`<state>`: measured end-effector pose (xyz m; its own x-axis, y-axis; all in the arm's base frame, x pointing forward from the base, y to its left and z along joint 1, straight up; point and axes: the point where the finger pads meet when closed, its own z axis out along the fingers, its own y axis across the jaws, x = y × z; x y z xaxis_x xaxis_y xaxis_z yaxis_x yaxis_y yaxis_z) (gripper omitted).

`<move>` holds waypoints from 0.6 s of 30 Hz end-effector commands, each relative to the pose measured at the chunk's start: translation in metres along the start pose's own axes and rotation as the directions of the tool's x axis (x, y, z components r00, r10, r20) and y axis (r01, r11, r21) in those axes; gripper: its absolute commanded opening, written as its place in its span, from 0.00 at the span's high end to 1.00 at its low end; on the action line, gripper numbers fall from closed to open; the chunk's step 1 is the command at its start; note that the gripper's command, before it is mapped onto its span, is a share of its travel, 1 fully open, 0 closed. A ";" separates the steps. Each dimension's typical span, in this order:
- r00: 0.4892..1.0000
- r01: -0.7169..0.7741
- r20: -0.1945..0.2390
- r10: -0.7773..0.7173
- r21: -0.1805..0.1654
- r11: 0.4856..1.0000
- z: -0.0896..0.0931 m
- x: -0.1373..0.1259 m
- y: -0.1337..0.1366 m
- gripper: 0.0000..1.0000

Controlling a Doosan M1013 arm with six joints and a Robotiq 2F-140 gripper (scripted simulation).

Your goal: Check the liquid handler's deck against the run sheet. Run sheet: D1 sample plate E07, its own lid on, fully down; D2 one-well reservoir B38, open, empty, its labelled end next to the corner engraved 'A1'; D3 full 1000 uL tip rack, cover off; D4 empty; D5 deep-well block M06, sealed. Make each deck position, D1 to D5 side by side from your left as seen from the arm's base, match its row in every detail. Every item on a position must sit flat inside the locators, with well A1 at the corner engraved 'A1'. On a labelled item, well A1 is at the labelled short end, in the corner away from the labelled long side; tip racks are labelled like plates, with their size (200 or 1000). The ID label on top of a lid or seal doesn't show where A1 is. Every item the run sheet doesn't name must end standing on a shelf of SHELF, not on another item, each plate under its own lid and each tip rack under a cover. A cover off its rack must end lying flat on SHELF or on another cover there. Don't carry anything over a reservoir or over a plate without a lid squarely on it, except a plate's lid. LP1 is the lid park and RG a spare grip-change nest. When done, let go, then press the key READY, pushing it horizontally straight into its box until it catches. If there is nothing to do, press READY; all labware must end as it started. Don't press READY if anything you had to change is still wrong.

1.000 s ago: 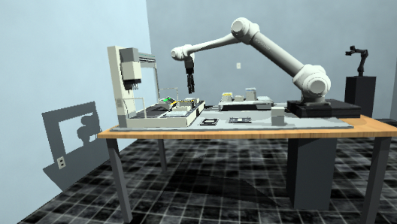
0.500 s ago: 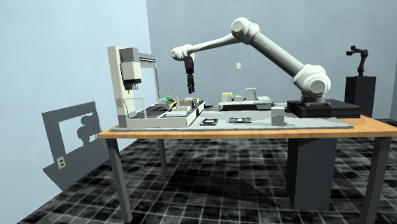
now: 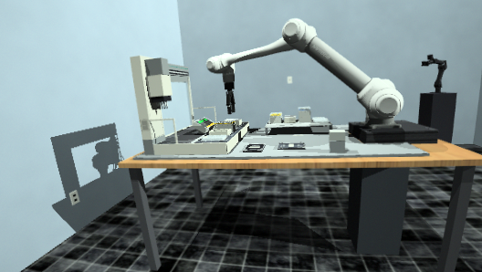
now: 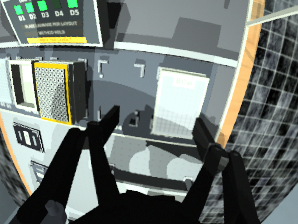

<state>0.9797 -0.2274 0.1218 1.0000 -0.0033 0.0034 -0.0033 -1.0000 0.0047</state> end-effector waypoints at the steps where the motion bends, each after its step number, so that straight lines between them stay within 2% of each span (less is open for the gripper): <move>1: 1.000 0.000 -0.002 0.000 0.000 1.000 -0.002 0.000 -0.012 0.21; 4: 1.000 0.000 -0.002 0.000 0.000 1.000 -0.002 0.000 -0.017 0.21; 18: 1.000 0.000 -0.002 0.000 0.000 1.000 -0.002 0.000 -0.086 0.21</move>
<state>0.9799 -0.1475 0.1214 1.0000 -0.0032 0.0034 -0.0032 -1.0000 0.0047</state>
